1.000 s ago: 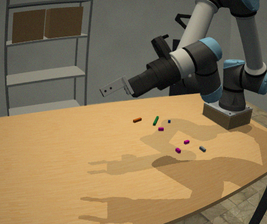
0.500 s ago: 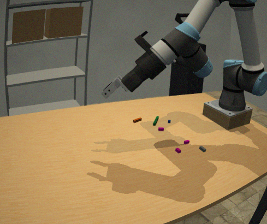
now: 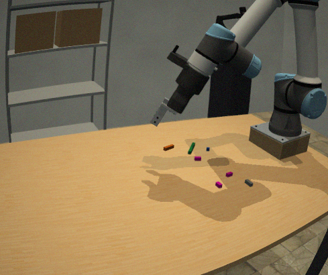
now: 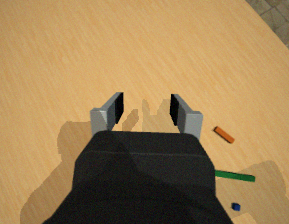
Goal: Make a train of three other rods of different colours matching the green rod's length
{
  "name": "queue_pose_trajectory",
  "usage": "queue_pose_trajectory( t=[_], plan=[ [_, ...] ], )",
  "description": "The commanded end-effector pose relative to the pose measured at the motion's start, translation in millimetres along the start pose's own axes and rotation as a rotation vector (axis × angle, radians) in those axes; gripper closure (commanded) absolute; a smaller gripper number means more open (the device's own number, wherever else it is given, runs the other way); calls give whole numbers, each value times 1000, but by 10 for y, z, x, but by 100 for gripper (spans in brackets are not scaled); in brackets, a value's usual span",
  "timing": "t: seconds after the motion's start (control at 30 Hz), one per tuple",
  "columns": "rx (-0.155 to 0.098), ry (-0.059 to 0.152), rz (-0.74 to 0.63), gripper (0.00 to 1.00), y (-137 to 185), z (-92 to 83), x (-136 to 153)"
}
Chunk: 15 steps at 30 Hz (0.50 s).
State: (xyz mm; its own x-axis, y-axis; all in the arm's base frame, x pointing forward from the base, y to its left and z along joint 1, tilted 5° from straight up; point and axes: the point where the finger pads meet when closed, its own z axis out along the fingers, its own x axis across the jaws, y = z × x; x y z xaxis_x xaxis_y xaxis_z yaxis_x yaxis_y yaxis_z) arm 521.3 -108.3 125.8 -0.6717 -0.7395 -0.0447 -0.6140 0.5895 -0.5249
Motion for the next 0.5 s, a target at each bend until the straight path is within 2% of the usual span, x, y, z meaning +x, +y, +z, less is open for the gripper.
queue_pose_trajectory(
  t=[0.0,0.17,0.33,0.4,0.47],
  plan=[
    [-121,38,30,0,387,21,452],
    [-231,62,65,0,791,12,799],
    [-341,75,109,0,1237,-23,1082],
    [-341,75,109,0,1237,-23,1082],
    [-381,78,127,0,1406,-41,1166]
  ],
)
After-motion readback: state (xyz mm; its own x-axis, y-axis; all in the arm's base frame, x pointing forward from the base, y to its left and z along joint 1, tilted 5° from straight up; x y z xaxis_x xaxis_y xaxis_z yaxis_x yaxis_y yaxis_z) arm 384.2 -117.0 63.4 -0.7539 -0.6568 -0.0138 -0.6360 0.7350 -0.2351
